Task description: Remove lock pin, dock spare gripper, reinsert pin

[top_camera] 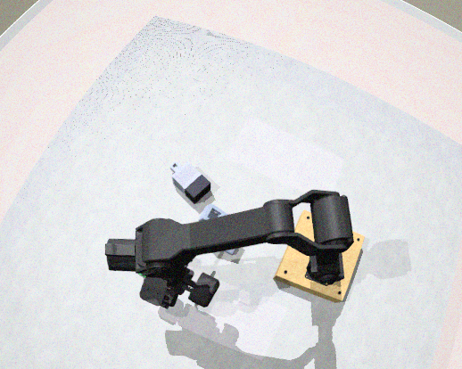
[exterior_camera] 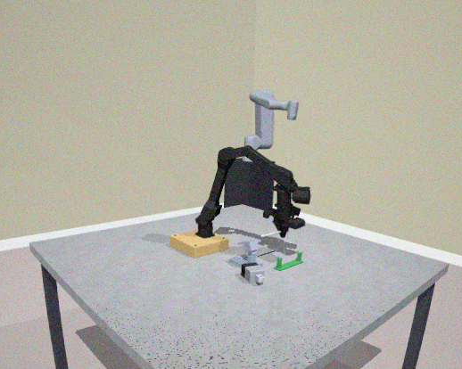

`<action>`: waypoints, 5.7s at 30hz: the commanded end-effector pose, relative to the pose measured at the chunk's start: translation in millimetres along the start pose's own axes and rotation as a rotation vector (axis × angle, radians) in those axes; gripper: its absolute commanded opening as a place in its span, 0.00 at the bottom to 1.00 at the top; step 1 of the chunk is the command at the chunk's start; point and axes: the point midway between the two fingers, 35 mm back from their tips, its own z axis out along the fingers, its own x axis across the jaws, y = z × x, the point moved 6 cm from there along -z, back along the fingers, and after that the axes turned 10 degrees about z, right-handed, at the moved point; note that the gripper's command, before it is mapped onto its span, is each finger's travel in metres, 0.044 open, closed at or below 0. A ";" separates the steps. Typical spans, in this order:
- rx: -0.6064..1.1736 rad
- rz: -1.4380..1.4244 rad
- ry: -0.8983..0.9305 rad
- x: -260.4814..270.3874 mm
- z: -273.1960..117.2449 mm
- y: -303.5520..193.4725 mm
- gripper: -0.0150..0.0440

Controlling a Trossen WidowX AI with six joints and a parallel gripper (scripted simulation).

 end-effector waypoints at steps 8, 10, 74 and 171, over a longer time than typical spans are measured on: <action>-0.003 -0.011 -0.003 -24.9 -5.8 21.6 0.25; -0.003 -0.013 -0.003 -29.4 -6.6 25.4 0.25; -0.011 -0.036 -0.014 -78.9 49.0 57.9 0.25; 0.016 -0.034 -0.056 -86.8 -3.1 2.2 0.56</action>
